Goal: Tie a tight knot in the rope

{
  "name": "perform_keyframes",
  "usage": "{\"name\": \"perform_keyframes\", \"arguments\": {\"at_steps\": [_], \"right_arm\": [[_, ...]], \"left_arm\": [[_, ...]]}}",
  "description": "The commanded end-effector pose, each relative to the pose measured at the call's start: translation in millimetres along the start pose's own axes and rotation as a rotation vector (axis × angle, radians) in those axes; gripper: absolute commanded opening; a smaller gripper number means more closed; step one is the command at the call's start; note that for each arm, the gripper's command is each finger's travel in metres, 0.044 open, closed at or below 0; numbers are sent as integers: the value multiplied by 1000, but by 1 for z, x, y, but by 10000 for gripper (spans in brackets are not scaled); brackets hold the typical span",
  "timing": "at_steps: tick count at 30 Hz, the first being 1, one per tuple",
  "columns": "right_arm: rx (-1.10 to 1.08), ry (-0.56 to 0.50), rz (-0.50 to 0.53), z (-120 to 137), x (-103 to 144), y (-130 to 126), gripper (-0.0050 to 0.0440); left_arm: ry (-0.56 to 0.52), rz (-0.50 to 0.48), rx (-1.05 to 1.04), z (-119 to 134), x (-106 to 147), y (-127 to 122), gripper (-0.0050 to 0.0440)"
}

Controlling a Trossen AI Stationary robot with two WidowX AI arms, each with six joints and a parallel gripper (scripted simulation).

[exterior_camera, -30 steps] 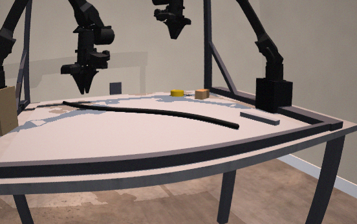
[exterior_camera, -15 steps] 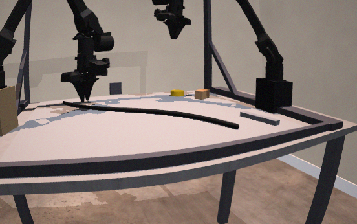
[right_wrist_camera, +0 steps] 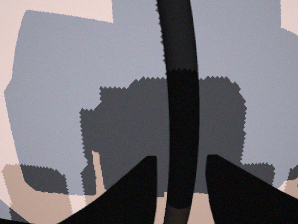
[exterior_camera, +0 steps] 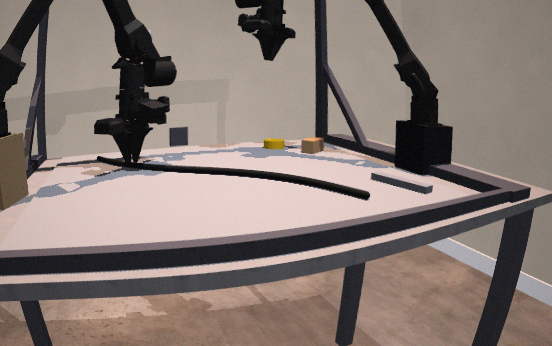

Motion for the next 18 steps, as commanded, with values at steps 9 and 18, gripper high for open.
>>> {"name": "perform_keyframes", "arguments": {"at_steps": [9,18], "right_arm": [[-4,-14,-18,-1,-1,3,100],[-4,-14,-18,-1,-1,3,45]], "left_arm": [[-27,1,-4,2,10,1,100],[-27,1,-4,2,10,1,100]]}}
Point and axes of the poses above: on each arm, the point midway between the two fingers, 35 mm back from their tips, its own x axis back along the fingers, its own y axis across the jaws, z = x × y, the point moved 9 cm from there along x, back along the fingers, and after that the axes turned 10 degrees about x, right-handed, at the moved point
